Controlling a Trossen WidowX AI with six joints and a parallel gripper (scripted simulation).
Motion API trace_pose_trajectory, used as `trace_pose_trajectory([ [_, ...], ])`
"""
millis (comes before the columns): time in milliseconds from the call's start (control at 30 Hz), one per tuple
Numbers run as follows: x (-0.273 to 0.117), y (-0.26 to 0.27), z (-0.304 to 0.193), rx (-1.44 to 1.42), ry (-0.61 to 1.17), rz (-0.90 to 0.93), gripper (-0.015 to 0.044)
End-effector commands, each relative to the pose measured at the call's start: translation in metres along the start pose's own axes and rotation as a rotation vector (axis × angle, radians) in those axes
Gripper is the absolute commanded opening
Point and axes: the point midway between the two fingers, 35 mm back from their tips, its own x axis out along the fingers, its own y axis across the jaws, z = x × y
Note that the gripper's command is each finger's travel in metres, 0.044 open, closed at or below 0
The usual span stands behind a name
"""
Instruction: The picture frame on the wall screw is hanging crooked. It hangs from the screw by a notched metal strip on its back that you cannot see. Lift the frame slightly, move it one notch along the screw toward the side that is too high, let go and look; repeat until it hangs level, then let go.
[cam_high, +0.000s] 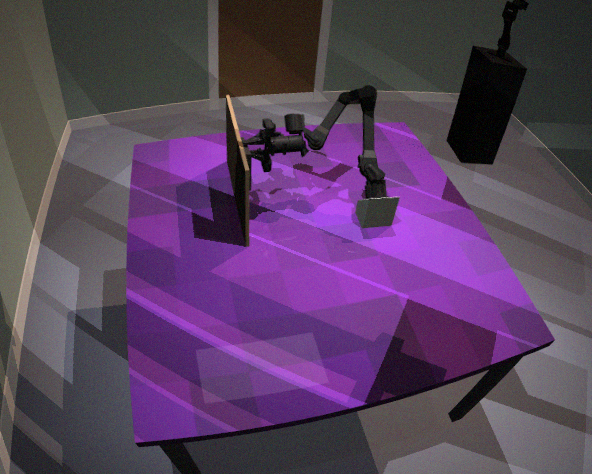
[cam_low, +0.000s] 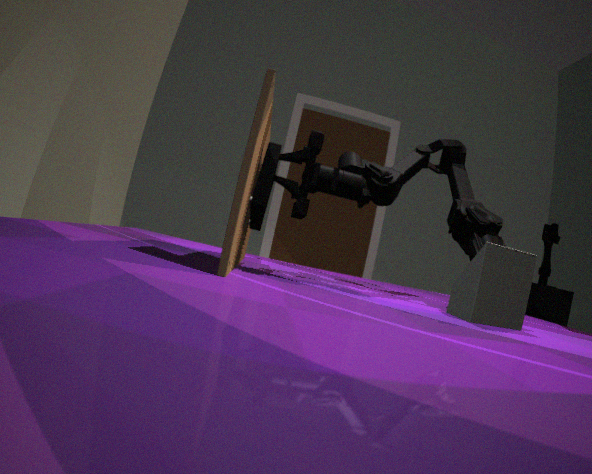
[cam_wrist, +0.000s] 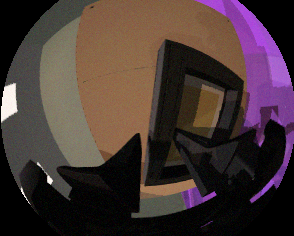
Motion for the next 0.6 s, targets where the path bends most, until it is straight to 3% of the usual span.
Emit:
trace_pose_trajectory([
  [0,0.0,0.0,0.0,0.005,0.0,-0.001,0.026],
  [133,-0.007,0.0,0.002,0.036,0.0,-0.001,0.026],
  [433,-0.094,-0.005,0.001,0.444,0.002,-0.012,0.026],
  [567,-0.1,-0.006,-0.001,0.475,0.002,-0.012,0.026],
])
